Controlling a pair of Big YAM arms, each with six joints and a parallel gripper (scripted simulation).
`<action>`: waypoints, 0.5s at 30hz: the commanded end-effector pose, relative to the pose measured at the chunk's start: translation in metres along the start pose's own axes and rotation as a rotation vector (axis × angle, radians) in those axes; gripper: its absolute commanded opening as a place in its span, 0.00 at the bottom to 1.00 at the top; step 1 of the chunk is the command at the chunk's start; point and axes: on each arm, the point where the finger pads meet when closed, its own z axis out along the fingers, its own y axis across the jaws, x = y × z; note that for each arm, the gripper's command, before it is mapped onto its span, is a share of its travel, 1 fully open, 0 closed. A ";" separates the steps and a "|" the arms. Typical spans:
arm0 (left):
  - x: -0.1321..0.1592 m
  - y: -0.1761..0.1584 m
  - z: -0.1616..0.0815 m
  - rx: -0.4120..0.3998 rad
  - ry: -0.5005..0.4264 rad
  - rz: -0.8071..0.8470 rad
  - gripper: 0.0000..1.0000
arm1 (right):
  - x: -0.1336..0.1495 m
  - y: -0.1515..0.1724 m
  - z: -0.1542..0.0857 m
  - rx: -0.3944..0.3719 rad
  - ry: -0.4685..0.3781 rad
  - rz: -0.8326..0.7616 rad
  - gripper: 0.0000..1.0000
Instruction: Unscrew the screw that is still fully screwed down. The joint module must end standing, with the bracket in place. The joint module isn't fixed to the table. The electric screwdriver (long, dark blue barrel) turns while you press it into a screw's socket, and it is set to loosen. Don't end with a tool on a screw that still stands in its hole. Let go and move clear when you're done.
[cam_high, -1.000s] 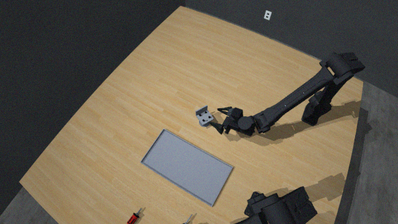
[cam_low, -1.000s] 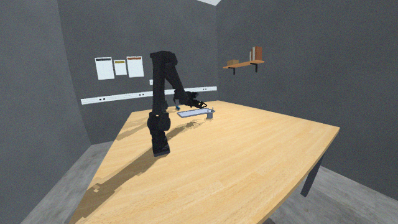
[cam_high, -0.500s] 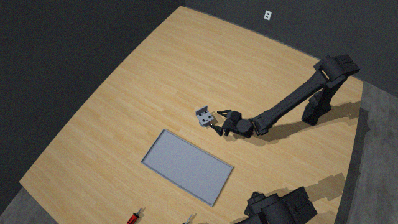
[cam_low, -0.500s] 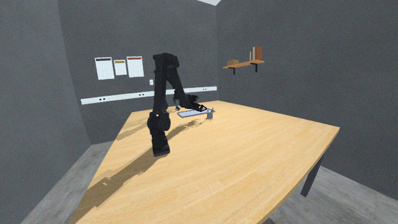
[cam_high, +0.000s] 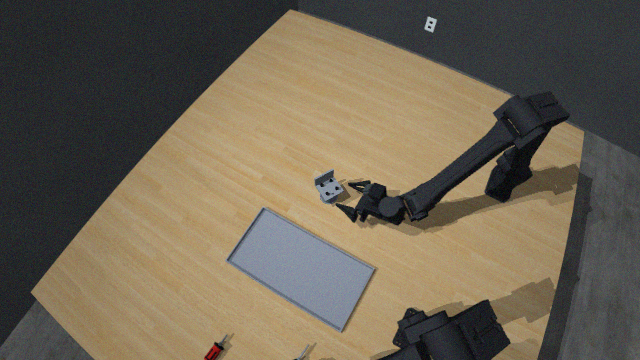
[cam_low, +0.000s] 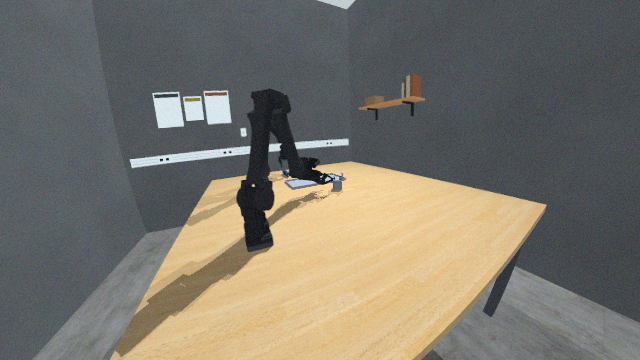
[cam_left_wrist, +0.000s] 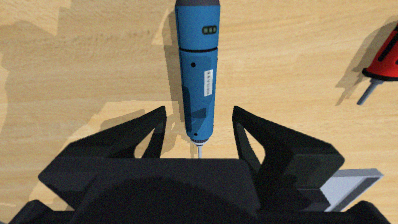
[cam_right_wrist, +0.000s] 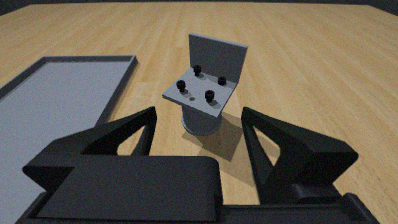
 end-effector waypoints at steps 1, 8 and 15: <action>-0.011 -0.006 -0.011 0.017 -0.029 -0.016 0.65 | 0.008 -0.009 0.005 0.012 0.000 0.009 0.86; -0.011 -0.006 -0.011 0.017 -0.029 -0.016 0.65 | 0.025 -0.010 0.010 0.012 0.000 0.009 0.86; -0.011 -0.006 -0.011 0.017 -0.029 -0.016 0.65 | 0.036 -0.010 0.012 0.014 0.006 0.003 0.86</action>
